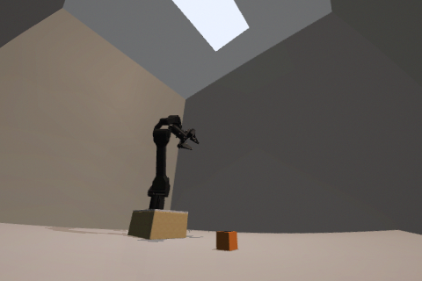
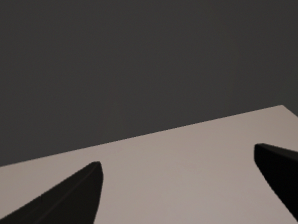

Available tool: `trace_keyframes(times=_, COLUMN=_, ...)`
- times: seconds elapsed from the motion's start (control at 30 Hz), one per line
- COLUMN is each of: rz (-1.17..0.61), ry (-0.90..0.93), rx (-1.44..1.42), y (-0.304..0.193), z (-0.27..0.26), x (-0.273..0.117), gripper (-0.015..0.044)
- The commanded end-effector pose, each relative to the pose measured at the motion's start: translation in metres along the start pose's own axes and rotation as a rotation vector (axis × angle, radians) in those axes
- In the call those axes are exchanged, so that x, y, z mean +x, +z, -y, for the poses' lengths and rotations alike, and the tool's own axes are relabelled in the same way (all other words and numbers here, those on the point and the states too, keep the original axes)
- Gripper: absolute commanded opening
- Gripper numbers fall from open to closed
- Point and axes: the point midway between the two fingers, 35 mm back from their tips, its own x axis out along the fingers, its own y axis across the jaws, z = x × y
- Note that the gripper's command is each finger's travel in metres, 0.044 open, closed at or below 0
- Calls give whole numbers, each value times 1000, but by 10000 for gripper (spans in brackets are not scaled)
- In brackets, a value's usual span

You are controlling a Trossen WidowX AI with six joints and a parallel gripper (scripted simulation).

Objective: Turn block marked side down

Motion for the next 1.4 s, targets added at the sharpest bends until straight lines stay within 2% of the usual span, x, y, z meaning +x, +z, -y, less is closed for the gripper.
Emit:
trace_keyframes(times=0.0, rz=-4, ry=-4, rx=2, y=0, z=1, x=1, gripper=426)
trace_keyframes(times=0.07, rz=-38, ry=-32, rx=21, y=-4, z=5, x=9, gripper=440)
trace_keyframes(times=0.4, rz=-296, ry=-255, rx=53, y=-21, z=40, x=102, gripper=440)
trace_keyframes(times=0.6, rz=-474, ry=-384, rx=151, y=-48, z=96, x=160, gripper=440)
trace_keyframes(times=0.73, rz=-576, ry=-459, rx=230, y=-74, z=145, x=185, gripper=440)
trace_keyframes(times=1.03, rz=-780, ry=-570, rx=454, y=-161, z=262, x=206, gripper=440)
trace_keyframes(times=1.23, rz=-864, ry=-589, rx=592, y=-219, z=312, x=201, gripper=440)
trace_keyframes(times=1.37, rz=-930, ry=-607, rx=766, y=-280, z=353, x=186, gripper=440)
